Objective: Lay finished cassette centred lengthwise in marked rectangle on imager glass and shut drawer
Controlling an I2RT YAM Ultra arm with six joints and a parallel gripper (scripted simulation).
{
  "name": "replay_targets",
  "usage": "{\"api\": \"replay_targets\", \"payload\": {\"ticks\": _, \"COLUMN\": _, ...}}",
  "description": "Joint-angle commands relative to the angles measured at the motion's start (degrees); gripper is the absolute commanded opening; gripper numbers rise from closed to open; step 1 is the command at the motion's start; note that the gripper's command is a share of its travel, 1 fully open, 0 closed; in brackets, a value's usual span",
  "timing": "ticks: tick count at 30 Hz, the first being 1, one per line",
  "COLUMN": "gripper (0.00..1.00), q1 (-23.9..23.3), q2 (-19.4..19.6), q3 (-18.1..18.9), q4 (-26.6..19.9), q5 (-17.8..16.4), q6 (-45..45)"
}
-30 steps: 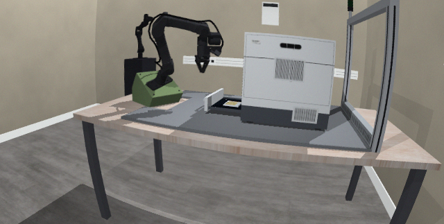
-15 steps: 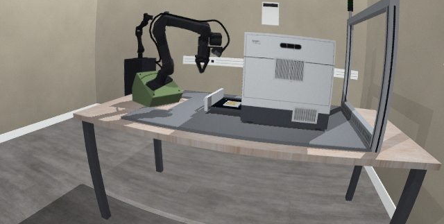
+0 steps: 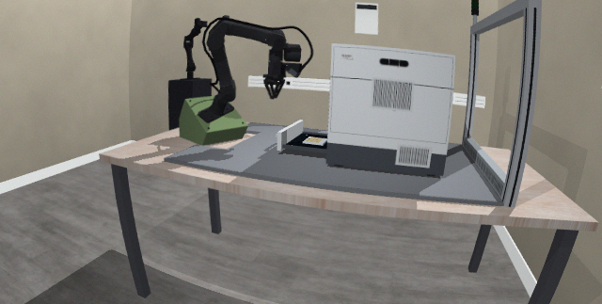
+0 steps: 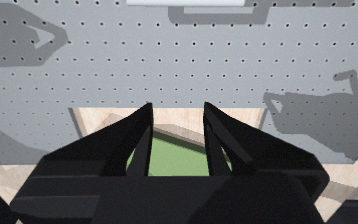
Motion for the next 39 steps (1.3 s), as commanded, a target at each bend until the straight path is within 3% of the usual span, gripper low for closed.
{"api": "replay_targets", "payload": {"ticks": 1, "gripper": 0.35, "q1": 0.56, "q2": 0.43, "q3": 2.0, "q4": -0.39, "q5": -0.04, "q6": 0.89}}
{"api": "replay_targets", "payload": {"ticks": 31, "gripper": 0.35, "q1": 0.61, "q2": 0.45, "q3": 2.0, "q4": -0.39, "q5": -0.02, "q6": 0.79}}
{"api": "replay_targets", "payload": {"ticks": 32, "gripper": 0.35, "q1": -1.02, "q2": 0.2, "q3": -1.32, "q4": 2.01, "q5": 0.37, "q6": -2.44}}
{"api": "replay_targets", "payload": {"ticks": 39, "gripper": 0.35, "q1": -5.36, "q2": 0.96, "q3": -7.63, "q4": 11.42, "q5": 1.52, "q6": -19.55}}
